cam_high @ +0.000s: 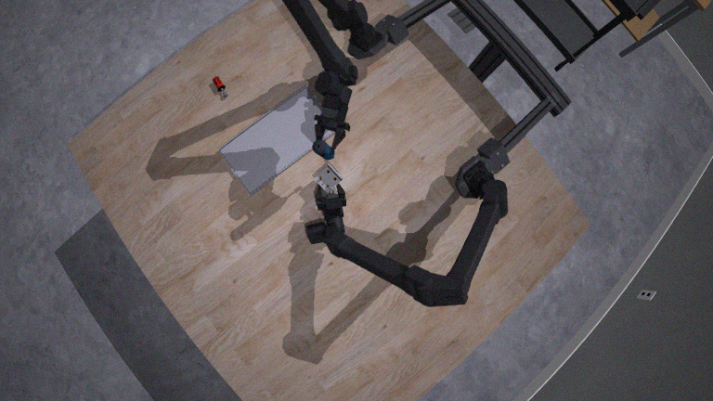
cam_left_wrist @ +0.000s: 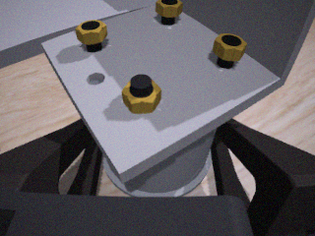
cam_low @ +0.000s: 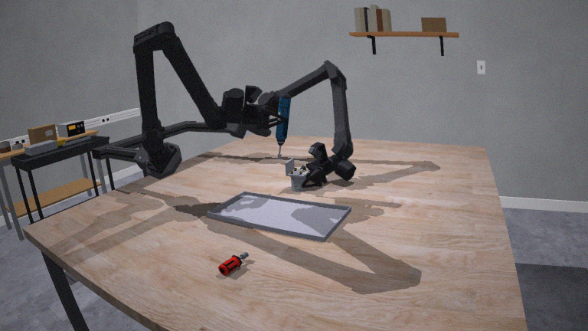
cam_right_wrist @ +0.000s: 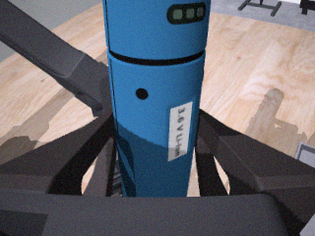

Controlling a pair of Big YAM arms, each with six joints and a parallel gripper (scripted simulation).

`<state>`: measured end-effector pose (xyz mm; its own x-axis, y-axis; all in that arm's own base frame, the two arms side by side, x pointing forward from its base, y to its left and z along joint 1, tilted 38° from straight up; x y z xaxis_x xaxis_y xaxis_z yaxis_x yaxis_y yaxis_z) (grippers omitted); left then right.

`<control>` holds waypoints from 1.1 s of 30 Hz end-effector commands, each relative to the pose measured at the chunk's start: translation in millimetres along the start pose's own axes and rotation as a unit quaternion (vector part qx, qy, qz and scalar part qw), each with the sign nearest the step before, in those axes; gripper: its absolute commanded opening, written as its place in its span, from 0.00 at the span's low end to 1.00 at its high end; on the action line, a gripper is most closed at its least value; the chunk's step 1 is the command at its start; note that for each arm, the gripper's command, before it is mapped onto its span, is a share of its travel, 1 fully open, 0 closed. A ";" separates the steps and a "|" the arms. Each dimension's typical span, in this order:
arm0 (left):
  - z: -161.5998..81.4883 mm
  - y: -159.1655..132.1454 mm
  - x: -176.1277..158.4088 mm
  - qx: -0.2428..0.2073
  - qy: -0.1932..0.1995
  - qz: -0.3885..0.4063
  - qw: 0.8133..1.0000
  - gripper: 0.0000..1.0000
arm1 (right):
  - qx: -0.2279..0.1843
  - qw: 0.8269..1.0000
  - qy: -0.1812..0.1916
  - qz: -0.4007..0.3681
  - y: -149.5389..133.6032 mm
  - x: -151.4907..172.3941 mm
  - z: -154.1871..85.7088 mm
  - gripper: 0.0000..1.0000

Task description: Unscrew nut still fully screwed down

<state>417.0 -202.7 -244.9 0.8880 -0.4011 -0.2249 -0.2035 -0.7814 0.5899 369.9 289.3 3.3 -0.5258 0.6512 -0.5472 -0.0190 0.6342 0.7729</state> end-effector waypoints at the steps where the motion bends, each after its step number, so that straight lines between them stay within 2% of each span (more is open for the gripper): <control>1: 8.5 14.4 1.4 0.004 -0.007 0.016 1.000 0.59 | -0.059 0.998 -0.013 -0.008 42.5 -3.6 5.7 0.42; 3: 8.5 14.4 1.4 0.004 -0.007 0.016 1.000 0.59 | -0.059 0.998 -0.013 -0.008 42.5 -3.6 5.7 0.42; 5: 8.5 14.4 1.4 0.004 -0.007 0.016 1.000 0.59 | -0.043 0.999 0.005 -0.026 20.3 11.9 -4.9 0.42; 6: 8.5 14.4 1.4 0.004 -0.007 0.016 1.000 0.59 | -0.046 0.998 0.007 -0.031 20.4 14.6 -7.1 0.42; 10: 8.5 14.4 1.4 0.004 -0.007 0.016 1.000 0.59 | -0.069 0.996 0.008 -0.047 31.4 23.3 -7.3 0.42; 14: 8.5 14.4 1.4 0.004 -0.007 0.016 1.000 0.59 | -0.079 0.994 0.018 -0.068 29.4 34.4 -18.1 0.42; 17: 8.5 14.4 1.4 0.004 -0.007 0.016 1.000 0.59 | -0.108 0.992 0.003 -0.063 54.6 28.0 -11.4 0.42; 33: 8.5 14.4 1.4 0.004 -0.007 0.016 1.000 0.59 | -0.107 0.992 0.005 -0.068 49.1 32.5 -7.0 0.42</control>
<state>417.0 -202.7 -244.9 0.8880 -0.4011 -0.2249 -0.2035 -0.7814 0.5899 339.6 315.1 7.8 -0.5363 0.5477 -0.6422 -0.2001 0.6567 0.7271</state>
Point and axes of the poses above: on each arm, the point where the finger pads meet when closed, its own z axis out along the fingers, its own x axis across the jaws, y = z × x, the point moved 1 cm from there along -z, back along the fingers, and after that the axes turned 5 degrees about -z, right-handed, at the moved point
